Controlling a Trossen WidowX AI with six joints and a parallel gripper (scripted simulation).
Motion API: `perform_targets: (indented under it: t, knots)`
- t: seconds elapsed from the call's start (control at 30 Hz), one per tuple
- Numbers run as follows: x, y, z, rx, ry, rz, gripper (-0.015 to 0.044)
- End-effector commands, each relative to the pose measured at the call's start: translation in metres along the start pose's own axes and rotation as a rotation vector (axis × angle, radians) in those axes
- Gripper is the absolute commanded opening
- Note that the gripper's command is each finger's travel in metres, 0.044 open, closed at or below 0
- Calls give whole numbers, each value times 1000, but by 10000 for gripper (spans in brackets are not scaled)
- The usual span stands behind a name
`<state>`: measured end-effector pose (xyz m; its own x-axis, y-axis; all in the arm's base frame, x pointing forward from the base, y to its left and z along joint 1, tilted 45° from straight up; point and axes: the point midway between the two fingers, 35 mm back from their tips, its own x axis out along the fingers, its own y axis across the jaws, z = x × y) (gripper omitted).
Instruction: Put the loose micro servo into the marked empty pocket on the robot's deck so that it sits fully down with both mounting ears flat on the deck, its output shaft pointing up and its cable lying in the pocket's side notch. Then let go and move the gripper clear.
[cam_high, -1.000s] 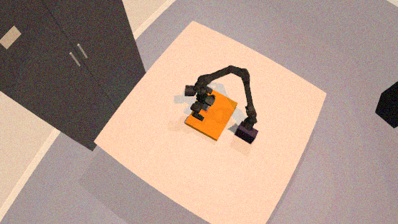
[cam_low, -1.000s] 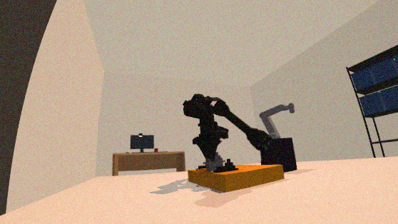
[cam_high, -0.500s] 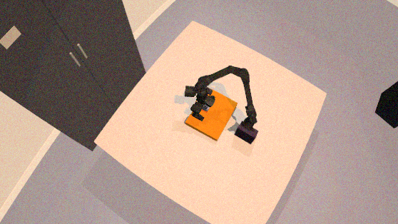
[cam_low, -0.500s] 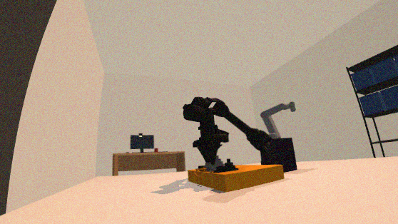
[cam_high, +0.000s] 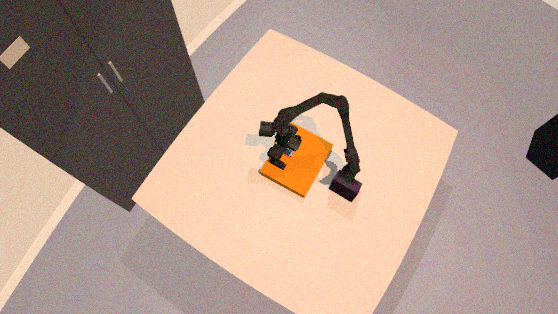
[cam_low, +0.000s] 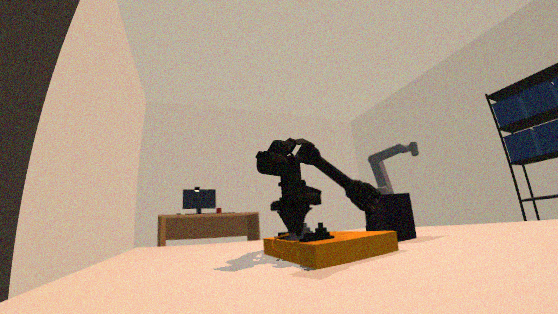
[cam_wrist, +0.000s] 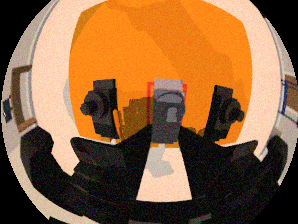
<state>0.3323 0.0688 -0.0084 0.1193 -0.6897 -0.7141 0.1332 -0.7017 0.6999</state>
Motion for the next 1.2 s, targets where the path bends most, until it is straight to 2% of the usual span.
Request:
perform_targets:
  t: [0.0, 0.23, 0.33, 0.5, 0.77, 0.9, 1.07, 1.17]
  knots:
    - [3, 0, 0, -6, 4, 5, 0]
    - [1, 0, 0, -6, 4, 5, 184]
    - [-1, -1, 0, -6, 4, 5, 187]
    - [-33, 1, 4, -6, 4, 4, 187]
    - [-34, 1, 5, -6, 4, 4, 187]
    - [-48, -3, 26, -13, 4, 1, 292]
    - [-88, -4, 90, -14, 0, -4, 424]
    - [-97, -2, 112, -12, -2, 1, 440]
